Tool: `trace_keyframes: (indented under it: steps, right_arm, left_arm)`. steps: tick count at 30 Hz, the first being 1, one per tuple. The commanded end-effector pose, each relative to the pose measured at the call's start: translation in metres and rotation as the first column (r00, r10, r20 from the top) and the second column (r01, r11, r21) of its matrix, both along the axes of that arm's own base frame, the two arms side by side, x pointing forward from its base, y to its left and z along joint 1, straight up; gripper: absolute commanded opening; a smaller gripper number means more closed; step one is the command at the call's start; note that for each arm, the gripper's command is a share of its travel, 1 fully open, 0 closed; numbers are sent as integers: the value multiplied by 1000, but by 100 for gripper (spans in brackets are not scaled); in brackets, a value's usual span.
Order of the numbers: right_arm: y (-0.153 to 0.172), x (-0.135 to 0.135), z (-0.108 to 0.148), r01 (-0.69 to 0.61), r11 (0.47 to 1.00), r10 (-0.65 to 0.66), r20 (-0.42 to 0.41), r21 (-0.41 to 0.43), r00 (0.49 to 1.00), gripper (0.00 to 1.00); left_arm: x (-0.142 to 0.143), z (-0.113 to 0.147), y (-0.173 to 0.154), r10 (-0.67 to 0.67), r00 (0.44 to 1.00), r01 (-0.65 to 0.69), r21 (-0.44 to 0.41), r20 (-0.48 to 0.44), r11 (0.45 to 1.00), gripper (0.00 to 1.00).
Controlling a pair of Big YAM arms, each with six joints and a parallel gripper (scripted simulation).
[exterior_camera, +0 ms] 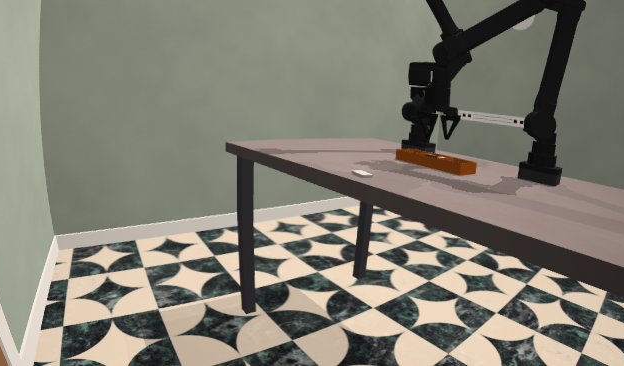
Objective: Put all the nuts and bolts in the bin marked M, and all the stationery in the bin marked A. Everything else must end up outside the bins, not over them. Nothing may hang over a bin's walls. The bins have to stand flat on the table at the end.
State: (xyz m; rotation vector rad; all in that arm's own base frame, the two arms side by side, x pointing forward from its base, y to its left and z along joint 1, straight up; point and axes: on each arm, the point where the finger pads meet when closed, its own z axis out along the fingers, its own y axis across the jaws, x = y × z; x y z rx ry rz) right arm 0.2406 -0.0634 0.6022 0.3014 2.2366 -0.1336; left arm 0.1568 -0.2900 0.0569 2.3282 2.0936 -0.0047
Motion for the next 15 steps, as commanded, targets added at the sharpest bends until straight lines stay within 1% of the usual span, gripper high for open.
trace_keyframes:
  steps: [1,9,11,12,13,15]
  right_arm:
    - [0,-6,1,-3,1000,3,-3,-7,1000,100]
    - [0,-6,1,-3,1000,3,-3,-7,1000,100]
    - [0,-6,1,-3,1000,3,-3,-7,1000,100]
    - [0,-6,1,-3,1000,3,-3,-7,1000,100]
    - [0,-6,1,-3,1000,3,-3,-7,1000,100]
    - [0,-6,1,-3,1000,3,-3,-7,1000,100]
  left_arm:
    - [7,33,-18,1,1000,0,-44,25,999,100]
    - [6,66,-17,1,1000,0,-46,26,999,100]
    - [6,66,-17,1,1000,0,-46,26,999,100]
    - [2,53,-9,0,1000,0,-1,2,1000,100]
    - [6,70,-16,1,1000,0,-34,19,999,100]
    - [6,83,-16,1,1000,0,-47,26,999,100]
